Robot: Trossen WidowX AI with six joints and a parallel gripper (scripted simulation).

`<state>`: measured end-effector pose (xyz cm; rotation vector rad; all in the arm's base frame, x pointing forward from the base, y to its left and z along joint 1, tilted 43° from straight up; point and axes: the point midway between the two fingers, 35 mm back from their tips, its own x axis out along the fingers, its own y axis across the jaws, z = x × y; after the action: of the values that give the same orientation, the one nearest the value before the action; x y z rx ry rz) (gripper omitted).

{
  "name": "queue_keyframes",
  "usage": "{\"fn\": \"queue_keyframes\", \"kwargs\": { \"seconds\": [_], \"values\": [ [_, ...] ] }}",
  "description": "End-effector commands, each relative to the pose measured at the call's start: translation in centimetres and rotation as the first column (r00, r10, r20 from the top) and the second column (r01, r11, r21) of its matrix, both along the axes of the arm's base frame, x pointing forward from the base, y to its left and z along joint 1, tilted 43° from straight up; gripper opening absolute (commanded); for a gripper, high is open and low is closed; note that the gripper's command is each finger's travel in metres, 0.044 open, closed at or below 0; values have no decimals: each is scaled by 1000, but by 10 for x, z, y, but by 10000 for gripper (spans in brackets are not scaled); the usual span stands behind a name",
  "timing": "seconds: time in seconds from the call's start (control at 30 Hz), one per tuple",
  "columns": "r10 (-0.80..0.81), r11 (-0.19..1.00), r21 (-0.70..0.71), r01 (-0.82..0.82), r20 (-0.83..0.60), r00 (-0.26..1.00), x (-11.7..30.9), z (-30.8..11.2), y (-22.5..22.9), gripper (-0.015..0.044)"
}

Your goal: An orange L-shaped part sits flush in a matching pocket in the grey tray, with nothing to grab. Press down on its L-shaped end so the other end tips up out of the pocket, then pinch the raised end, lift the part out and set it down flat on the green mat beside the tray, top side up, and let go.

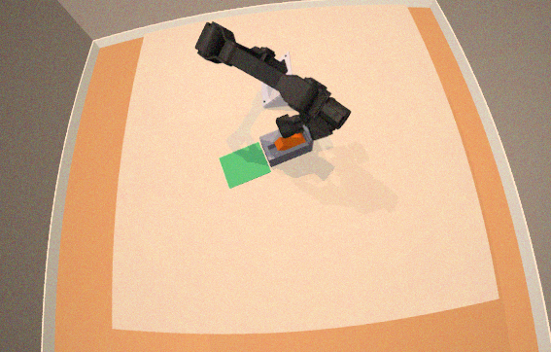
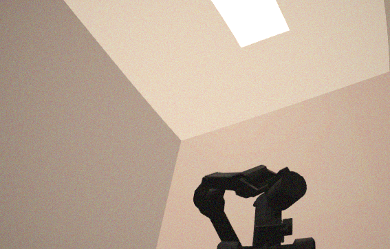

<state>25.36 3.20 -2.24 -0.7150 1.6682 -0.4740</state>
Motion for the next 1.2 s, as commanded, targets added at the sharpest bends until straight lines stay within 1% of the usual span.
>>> {"fn": "queue_keyframes", "kwargs": {
  "seconds": [0.0,0.1,1.0,1.07,1.13,1.17],
  "values": [
    [4,1000,14,-4,26,1000,8,36,28,180],
    [4,1000,13,-4,26,1000,8,52,38,180],
    [15,1000,17,-15,35,999,10,48,37,180],
    [-25,1000,13,24,71,997,11,50,35,233],
    [-114,993,9,114,152,982,13,54,31,280],
    [-172,985,11,174,206,963,15,57,29,280]
  ]
}}
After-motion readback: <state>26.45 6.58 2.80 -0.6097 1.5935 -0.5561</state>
